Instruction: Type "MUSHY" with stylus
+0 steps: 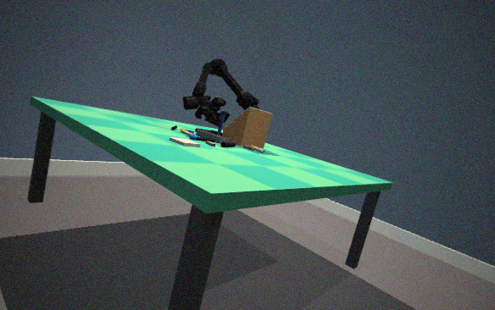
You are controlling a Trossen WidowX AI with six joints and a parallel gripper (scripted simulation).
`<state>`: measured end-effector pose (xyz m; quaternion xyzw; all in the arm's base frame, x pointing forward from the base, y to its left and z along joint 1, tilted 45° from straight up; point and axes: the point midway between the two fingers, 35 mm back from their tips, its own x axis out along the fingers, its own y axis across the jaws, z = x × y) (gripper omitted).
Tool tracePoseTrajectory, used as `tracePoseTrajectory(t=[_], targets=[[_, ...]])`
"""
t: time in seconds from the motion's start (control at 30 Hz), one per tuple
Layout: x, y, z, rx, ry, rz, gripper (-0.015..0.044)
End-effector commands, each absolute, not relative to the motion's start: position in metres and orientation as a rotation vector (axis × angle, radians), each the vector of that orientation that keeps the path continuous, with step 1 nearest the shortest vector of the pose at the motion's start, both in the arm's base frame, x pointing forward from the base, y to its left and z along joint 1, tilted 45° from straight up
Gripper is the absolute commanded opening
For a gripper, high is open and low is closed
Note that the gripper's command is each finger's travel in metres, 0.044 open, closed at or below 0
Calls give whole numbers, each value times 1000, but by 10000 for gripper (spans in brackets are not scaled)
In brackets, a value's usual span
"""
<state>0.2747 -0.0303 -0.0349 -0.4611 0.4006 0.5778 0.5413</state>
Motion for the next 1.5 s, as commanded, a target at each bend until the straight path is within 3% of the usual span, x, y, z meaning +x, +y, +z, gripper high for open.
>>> tracePoseTrajectory(t=[0.0, 1.0, 1.47], targets=[[275, -32, -36, -1101, 952, 1373, 81], [276, -37, -41, -1101, 952, 1373, 81], [272, -11, -15, -1101, 951, 1373, 81]])
